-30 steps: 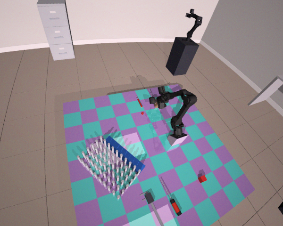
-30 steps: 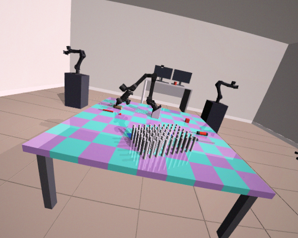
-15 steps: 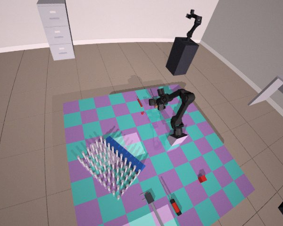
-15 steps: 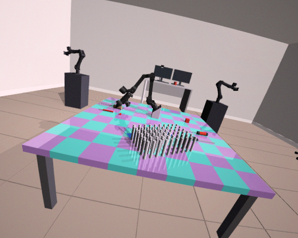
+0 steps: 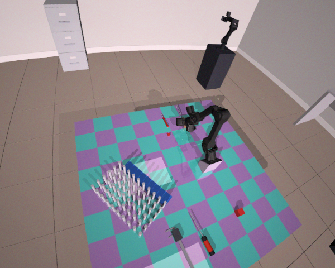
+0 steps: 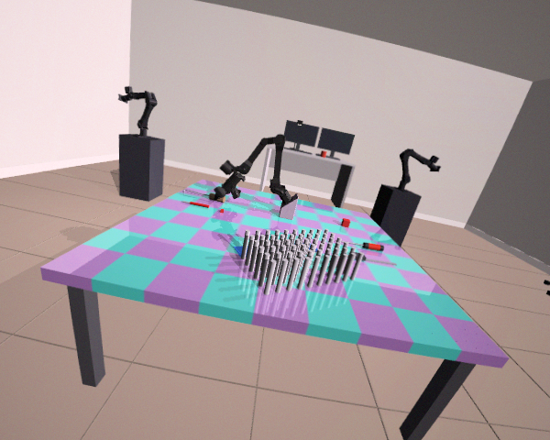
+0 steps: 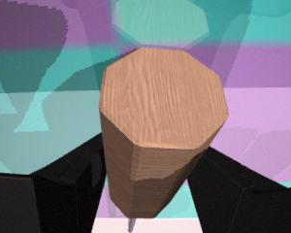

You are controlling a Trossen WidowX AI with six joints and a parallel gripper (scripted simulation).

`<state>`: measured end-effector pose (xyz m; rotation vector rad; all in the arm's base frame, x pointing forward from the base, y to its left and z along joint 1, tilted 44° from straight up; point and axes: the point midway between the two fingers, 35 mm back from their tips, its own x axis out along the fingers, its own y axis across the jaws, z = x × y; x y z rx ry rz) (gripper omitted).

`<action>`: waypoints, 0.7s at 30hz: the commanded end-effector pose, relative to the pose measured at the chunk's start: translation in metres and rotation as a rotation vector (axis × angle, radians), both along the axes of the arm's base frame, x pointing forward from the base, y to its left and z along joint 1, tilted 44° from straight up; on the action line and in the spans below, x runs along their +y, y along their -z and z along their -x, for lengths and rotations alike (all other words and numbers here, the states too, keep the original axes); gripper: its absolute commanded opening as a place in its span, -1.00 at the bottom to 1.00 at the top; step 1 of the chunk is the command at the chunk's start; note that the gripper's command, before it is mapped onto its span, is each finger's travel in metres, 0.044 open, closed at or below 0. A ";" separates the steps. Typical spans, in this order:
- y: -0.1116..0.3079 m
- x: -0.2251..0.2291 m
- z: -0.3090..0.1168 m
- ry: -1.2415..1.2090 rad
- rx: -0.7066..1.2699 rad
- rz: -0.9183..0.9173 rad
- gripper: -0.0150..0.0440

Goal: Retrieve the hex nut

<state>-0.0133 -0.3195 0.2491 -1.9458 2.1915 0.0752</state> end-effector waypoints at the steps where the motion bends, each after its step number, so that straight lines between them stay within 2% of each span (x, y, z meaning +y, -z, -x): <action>1: -0.004 0.001 -0.001 -0.003 0.005 0.001 -0.23; 4: -0.019 0.008 -0.002 -0.003 0.004 0.002 -0.49; 21: -0.099 0.081 -0.006 -0.001 -0.001 0.002 -0.49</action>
